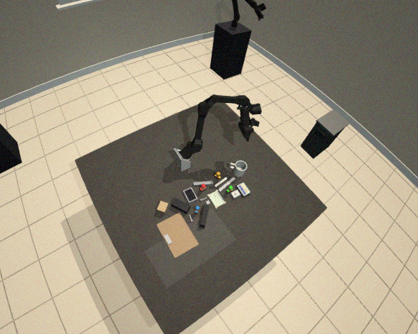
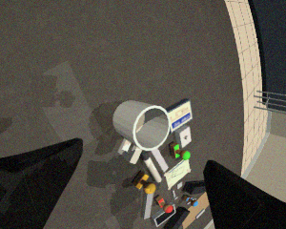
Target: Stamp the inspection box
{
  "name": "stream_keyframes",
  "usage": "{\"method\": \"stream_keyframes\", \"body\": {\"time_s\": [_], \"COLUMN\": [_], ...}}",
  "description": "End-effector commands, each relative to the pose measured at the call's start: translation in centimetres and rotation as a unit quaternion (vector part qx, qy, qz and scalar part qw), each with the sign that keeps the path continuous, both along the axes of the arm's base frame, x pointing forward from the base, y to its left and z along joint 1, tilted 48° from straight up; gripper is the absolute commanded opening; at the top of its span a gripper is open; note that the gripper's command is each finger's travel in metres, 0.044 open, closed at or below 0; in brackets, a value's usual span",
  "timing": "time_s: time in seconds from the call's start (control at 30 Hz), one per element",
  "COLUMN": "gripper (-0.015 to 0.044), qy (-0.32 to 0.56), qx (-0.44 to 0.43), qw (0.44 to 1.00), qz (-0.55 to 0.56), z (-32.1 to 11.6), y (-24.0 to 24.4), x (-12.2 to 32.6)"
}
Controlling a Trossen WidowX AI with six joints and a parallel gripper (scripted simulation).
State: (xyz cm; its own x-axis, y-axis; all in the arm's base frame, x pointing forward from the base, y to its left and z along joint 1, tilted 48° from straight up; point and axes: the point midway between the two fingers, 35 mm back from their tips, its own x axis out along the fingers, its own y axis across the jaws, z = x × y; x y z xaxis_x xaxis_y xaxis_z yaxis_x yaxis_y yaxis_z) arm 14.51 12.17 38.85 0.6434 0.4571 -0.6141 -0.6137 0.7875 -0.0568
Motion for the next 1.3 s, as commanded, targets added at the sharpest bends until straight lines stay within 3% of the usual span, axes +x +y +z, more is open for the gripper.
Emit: {"method": "stream_keyframes", "body": {"time_s": [0.0,0.2,0.57,0.87,1.27], "gripper": [0.0374,0.0216,0.0213,0.0213,0.0213], "qy": [0.002,0.083,0.311,0.465,0.468], "qx": [-0.001,-0.024,0.037,0.243,0.255], "qw": [1.000,0.996,0.945,0.842,0.836], "qz": [0.000,-0.020,-0.098,-0.130,-0.132], "z": [-0.1,-3.8,-14.7,-24.2,-24.6], "y": [0.1,1.6,-1.1,-7.7,-7.6], "x": [0.1,4.3,14.5,19.8,19.8]}}
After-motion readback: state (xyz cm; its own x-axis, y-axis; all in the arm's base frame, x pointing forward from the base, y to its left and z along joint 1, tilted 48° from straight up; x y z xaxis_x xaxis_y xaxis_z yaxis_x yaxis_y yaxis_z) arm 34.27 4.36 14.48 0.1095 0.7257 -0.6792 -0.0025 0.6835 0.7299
